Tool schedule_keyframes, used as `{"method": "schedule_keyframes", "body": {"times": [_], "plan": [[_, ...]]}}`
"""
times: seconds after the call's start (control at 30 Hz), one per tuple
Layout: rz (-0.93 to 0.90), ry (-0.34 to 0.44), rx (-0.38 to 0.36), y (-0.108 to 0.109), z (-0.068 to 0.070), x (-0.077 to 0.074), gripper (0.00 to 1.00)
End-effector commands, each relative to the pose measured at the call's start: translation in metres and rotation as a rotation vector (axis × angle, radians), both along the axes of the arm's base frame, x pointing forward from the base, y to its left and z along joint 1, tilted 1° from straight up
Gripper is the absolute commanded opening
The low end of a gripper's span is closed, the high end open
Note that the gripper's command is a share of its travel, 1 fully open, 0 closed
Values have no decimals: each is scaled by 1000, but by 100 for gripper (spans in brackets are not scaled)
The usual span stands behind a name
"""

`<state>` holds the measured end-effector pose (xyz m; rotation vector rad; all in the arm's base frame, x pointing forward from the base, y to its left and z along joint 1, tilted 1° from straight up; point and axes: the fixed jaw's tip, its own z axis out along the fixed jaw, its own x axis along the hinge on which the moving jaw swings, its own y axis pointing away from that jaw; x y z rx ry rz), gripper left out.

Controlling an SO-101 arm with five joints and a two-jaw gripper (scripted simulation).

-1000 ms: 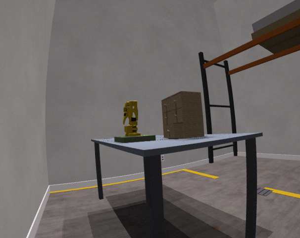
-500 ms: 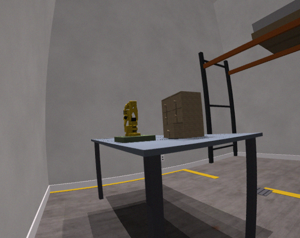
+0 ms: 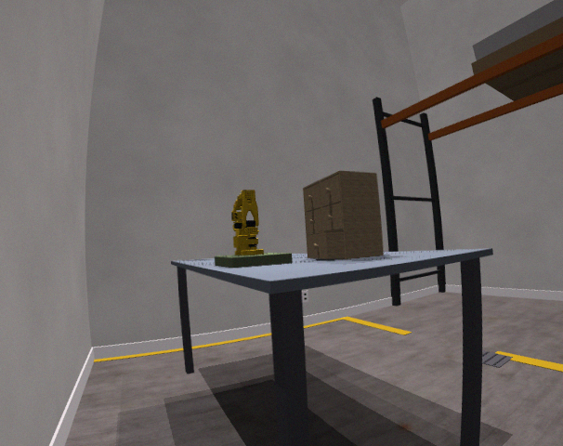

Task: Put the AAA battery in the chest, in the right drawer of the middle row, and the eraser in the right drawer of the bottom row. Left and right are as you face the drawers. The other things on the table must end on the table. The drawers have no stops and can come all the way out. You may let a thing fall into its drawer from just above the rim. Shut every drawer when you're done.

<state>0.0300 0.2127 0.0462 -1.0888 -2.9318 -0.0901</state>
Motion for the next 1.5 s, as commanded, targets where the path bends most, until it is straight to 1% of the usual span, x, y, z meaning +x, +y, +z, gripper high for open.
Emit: {"method": "schedule_keyframes", "body": {"times": [0.0,0.13,1.47], "plan": [[101,2,-42,-3,-10,-3,27],[207,4,-70,-5,-16,-4,27],[207,4,-70,-5,-16,-4,27]]}}
